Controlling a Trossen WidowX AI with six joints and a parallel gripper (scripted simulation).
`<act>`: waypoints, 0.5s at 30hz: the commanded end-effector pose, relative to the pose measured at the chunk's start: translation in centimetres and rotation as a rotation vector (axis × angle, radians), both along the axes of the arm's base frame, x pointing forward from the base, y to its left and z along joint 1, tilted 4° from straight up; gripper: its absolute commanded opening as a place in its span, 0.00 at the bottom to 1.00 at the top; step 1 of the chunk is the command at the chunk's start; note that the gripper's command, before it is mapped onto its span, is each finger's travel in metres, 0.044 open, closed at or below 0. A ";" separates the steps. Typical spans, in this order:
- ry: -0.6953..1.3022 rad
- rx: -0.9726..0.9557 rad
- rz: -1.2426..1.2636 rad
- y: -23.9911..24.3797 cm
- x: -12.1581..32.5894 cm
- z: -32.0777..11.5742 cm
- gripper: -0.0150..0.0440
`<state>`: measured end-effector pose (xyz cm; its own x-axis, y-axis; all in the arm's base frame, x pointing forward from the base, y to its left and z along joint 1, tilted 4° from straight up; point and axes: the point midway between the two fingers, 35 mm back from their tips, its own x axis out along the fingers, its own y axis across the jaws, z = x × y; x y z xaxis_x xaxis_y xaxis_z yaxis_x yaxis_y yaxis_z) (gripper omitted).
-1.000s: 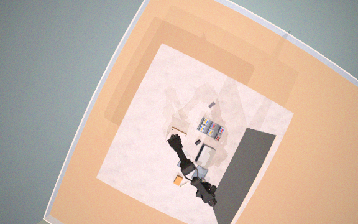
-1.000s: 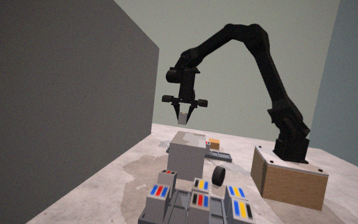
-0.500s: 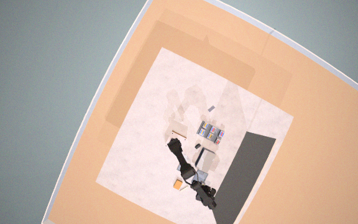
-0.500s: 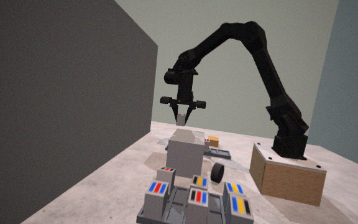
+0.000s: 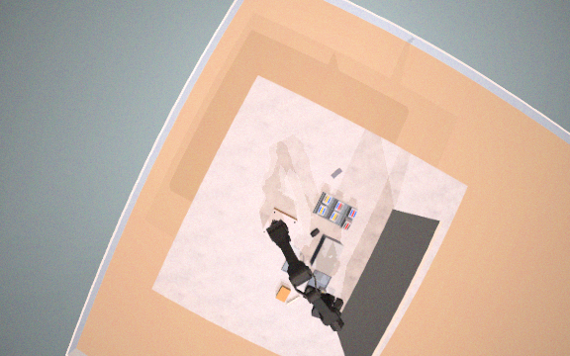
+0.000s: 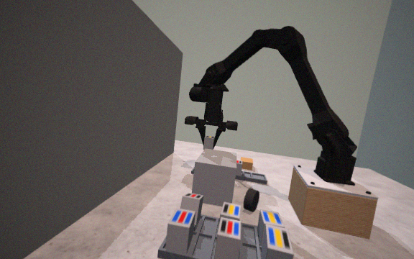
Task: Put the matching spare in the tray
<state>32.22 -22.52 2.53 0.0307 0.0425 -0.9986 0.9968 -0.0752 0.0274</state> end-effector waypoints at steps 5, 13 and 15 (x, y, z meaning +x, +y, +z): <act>-0.001 0.005 -0.006 0.2 0.0 -1.0 0.25; -0.001 0.005 -0.006 0.2 0.0 -1.8 0.25; -0.001 0.005 -0.006 0.3 0.0 -2.1 0.25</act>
